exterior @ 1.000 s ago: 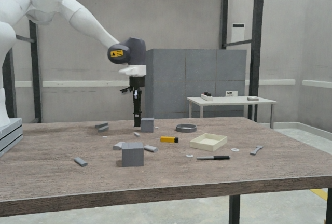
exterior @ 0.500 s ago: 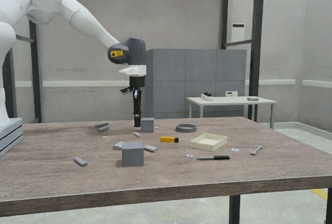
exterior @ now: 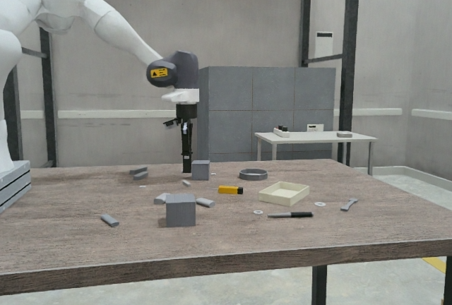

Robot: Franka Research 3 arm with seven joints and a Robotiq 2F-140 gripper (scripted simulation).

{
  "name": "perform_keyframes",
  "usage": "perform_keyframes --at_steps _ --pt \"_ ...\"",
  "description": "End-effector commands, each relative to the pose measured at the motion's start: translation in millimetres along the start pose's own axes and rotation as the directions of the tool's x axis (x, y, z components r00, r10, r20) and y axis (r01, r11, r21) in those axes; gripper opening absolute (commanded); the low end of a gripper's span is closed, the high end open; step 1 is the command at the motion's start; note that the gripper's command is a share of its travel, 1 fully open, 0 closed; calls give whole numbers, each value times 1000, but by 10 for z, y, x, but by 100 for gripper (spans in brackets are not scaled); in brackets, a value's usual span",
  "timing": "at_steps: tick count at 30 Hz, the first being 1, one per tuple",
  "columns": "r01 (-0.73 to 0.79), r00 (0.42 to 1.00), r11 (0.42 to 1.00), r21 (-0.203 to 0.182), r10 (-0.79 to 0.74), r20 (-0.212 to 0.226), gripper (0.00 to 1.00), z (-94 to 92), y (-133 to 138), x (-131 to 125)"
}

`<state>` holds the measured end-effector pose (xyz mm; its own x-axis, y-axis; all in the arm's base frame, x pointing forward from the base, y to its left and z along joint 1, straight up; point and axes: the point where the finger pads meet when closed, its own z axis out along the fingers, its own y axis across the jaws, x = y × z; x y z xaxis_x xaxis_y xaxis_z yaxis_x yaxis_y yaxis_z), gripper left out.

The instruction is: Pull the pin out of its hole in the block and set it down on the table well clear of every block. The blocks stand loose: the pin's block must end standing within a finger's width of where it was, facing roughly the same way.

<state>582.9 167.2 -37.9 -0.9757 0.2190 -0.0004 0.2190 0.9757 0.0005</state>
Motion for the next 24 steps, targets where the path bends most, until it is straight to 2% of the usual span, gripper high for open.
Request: perform_keyframes --at_steps 1,24 --pt "3 1000 1000 0 -3 3 10 8 -2 -11" --pt "3 1000 1000 0 -3 -1 10 11 2 79"
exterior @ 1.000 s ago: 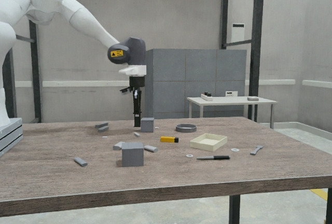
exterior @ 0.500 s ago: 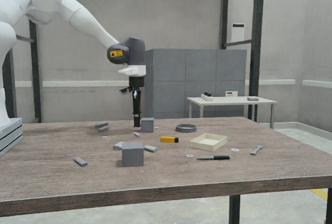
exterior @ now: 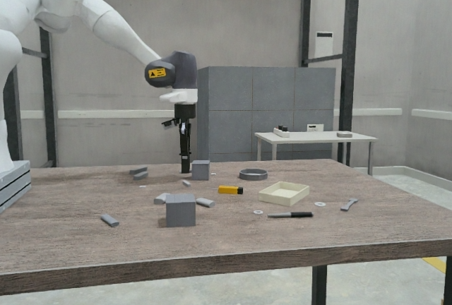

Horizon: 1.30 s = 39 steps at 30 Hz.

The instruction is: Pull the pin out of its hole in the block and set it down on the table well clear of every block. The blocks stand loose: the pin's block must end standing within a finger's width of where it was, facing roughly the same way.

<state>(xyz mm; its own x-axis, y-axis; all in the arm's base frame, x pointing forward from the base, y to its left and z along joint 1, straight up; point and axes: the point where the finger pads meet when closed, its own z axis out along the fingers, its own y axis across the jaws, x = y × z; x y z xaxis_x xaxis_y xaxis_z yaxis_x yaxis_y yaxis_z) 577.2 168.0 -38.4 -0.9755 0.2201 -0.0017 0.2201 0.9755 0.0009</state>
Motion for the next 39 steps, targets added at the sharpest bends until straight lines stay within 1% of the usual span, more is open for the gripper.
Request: perform_keyframes --at_steps 1,6,14,39 --pt "4 1000 1000 0 -4 -2 10 5 8 22" --pt "4 1000 1000 0 -4 -2 10 5 8 29" --pt "3 1000 1000 1 -3 -4 10 8 10 108" --pt "1 1000 1000 1 -1 -2 10 8 5 66"
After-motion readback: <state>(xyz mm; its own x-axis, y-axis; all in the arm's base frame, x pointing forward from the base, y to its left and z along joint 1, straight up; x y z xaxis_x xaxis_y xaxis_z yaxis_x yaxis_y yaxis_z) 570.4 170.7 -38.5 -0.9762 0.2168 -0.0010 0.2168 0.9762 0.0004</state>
